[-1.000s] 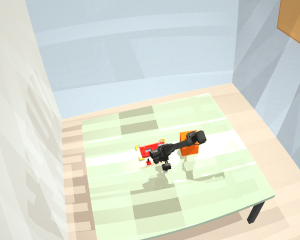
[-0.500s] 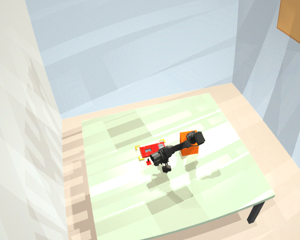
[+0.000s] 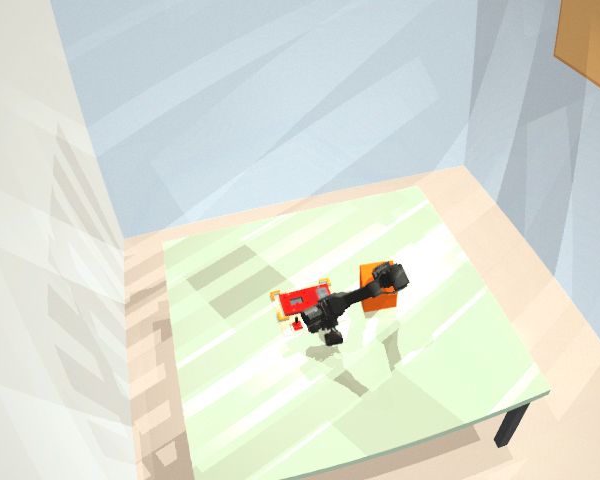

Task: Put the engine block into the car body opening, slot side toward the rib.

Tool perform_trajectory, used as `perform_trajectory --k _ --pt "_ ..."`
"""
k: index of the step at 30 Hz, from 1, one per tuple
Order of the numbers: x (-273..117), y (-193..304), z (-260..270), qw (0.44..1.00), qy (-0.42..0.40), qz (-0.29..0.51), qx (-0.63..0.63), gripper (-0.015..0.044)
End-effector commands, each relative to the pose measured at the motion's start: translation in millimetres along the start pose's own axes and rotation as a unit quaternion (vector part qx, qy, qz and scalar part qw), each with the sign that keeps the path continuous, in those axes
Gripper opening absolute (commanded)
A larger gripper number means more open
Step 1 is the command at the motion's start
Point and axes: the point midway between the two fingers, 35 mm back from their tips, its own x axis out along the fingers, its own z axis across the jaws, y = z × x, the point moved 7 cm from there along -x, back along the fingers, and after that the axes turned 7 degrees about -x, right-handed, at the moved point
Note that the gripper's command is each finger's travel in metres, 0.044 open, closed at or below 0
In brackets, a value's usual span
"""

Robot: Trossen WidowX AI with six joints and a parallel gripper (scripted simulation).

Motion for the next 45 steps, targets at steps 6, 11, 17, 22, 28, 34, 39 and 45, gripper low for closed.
perform_trajectory --k 6,11,17,22,28,34,39,45 --pt "0 0 0 1.0 0.002 -0.001 0.002 0.0131" --pt "-12 -4 -2 1.0 0.005 -0.001 0.002 0.0" --pt "-30 -7 -3 1.0 0.008 -0.001 0.001 0.0" --pt "-45 -9 -3 1.0 0.01 0.0 0.001 0.0" --pt "-63 -10 -3 1.0 0.011 0.0 0.002 0.0" --pt "-82 -10 -2 1.0 0.01 0.0 0.002 0.0" --pt "-98 -8 -1 1.0 0.01 0.0 0.002 0.0" --pt "-116 -5 1 1.0 0.007 -0.001 0.001 0.0"
